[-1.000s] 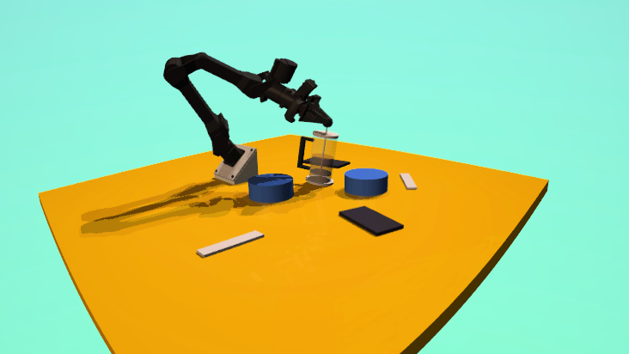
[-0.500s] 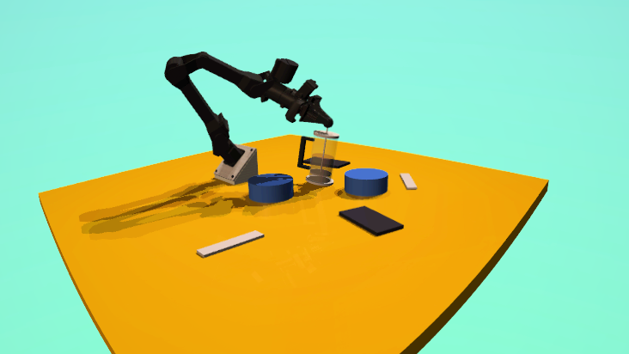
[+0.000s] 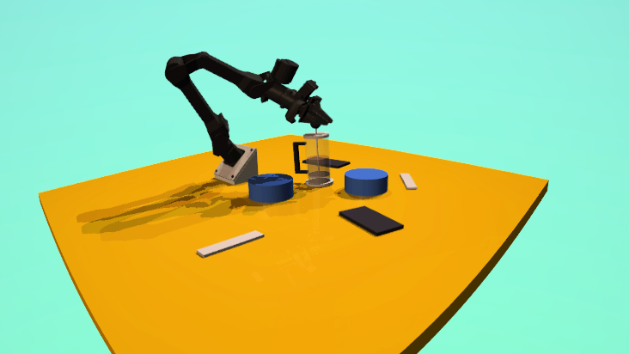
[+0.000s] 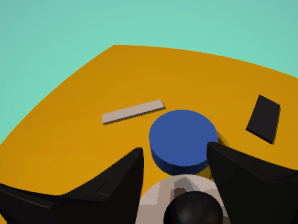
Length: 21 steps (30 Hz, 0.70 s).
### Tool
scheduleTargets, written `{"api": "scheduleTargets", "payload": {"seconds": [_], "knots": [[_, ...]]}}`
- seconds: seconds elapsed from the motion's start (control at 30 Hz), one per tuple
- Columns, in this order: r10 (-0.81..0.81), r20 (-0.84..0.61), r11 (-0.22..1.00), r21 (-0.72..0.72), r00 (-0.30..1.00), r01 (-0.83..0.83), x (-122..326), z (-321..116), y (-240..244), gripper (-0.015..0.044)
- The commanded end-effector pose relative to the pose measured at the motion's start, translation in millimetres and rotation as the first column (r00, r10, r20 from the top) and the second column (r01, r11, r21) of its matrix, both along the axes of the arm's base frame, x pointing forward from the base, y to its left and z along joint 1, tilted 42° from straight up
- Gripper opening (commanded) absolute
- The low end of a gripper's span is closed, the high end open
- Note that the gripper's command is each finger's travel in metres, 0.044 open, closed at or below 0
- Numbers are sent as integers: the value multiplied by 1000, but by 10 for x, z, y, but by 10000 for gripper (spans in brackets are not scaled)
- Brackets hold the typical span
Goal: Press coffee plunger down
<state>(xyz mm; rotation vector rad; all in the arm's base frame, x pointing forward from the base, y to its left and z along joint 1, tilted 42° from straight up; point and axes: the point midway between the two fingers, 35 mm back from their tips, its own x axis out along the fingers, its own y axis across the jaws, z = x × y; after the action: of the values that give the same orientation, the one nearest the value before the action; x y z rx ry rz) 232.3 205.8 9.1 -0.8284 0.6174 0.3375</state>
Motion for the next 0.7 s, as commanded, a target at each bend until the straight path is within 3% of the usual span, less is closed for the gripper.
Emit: {"api": "scheduleTargets", "payload": {"seconds": [0.0,0.2,0.4,0.67], "knots": [[2,-3,1000,2,1000,-2,-3,-3,5,282],[2,-3,1000,2,1000,-2,-3,-3,5,439],[0,-6,1000,1,1000,0,-28,84,75,440],[-7,-7,1000,-11,1000,7,-268,720,351,440]]}}
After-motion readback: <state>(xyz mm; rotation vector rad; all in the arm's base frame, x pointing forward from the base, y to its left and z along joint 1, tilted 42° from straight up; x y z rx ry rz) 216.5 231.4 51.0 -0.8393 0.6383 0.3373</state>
